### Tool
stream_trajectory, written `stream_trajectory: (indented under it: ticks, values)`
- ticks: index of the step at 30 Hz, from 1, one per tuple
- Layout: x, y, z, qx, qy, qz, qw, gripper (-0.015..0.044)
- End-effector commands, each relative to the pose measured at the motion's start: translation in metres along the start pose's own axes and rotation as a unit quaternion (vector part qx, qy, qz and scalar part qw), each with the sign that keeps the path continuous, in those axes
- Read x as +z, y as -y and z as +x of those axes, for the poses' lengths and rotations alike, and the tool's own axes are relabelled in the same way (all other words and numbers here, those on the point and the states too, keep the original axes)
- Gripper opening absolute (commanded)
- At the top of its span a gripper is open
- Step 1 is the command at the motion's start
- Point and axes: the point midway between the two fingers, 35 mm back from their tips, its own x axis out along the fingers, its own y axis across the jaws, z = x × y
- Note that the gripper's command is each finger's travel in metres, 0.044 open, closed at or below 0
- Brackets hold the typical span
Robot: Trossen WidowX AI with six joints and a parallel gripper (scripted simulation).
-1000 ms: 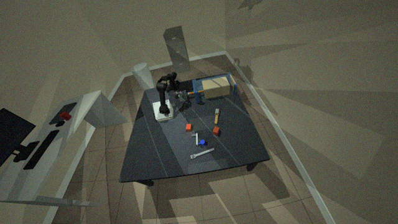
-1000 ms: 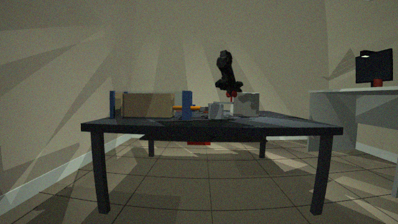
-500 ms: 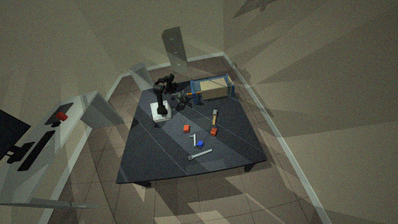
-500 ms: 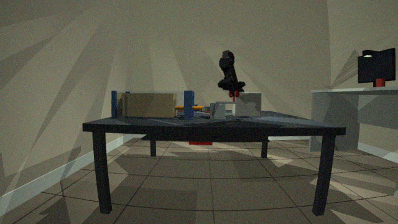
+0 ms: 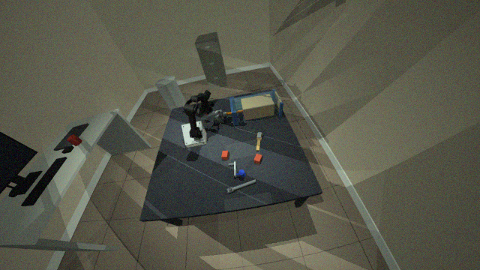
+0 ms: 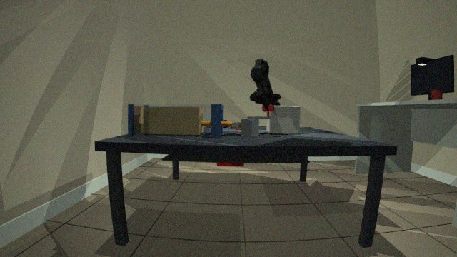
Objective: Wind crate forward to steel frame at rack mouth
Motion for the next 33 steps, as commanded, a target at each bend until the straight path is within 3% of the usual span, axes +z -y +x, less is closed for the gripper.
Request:
stream_trajectory:
  ticks: [1,33]
  values:
    - [0.024,0.009,-0.007,-0.004,0.015,0.005,1.0,0.0]
    - [0.072,0.007,-0.03,-0.004,0.017,0.006,1.0,0.0]
